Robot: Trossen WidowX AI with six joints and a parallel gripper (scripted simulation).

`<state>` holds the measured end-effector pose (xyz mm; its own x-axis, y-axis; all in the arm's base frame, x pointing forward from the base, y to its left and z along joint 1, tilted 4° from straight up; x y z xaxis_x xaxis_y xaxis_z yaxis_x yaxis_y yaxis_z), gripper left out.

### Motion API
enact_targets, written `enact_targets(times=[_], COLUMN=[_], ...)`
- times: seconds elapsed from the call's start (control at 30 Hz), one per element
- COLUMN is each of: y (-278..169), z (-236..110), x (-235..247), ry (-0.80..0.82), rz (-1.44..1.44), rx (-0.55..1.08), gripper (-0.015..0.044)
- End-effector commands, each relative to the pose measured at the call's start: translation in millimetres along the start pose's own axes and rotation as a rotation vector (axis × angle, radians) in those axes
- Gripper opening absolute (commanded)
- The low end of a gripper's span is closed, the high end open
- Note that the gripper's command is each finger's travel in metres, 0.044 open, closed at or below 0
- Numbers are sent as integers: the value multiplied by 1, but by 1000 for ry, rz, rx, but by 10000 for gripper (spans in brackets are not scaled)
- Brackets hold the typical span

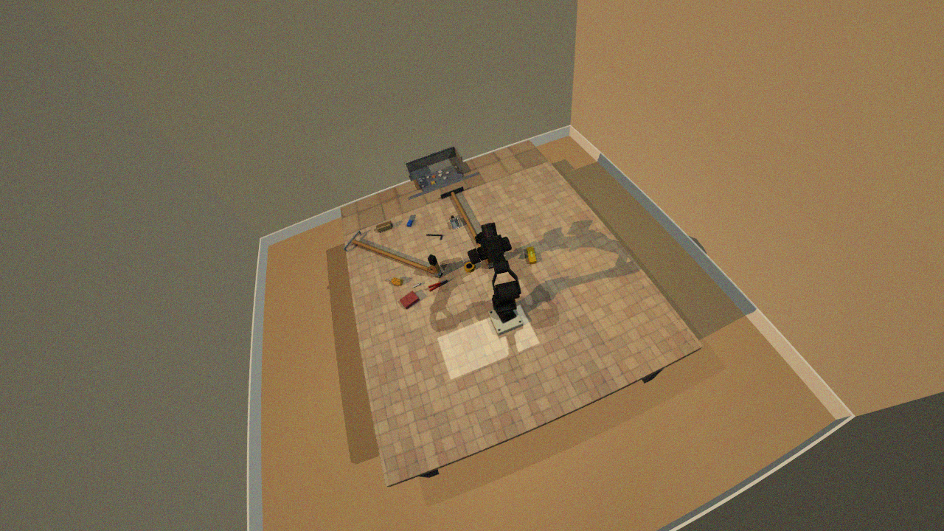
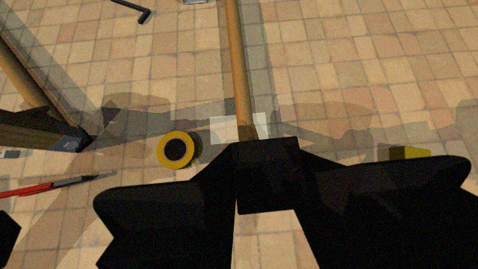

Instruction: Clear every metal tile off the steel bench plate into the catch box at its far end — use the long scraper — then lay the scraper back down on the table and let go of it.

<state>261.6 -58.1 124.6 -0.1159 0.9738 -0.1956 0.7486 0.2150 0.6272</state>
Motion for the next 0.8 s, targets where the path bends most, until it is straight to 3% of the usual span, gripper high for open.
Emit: enact_targets(times=[0.0,0.77], y=[2,23], z=[-1,10], x=[-4,-15], ry=[-7,-10], rz=[1,3], rx=[-6,-7], gripper=[0,0])
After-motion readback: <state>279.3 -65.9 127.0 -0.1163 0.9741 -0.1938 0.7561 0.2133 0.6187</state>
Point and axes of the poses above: the point midway between the two fingers, 35 mm back from their tips, its own z axis out along the fingers, its own x axis across the jaws, y = z × x, the point moved 1 cm from there along -z, back along the fingers, and after that the axes turned 15 degrees about -z, right-handed, at the moved point
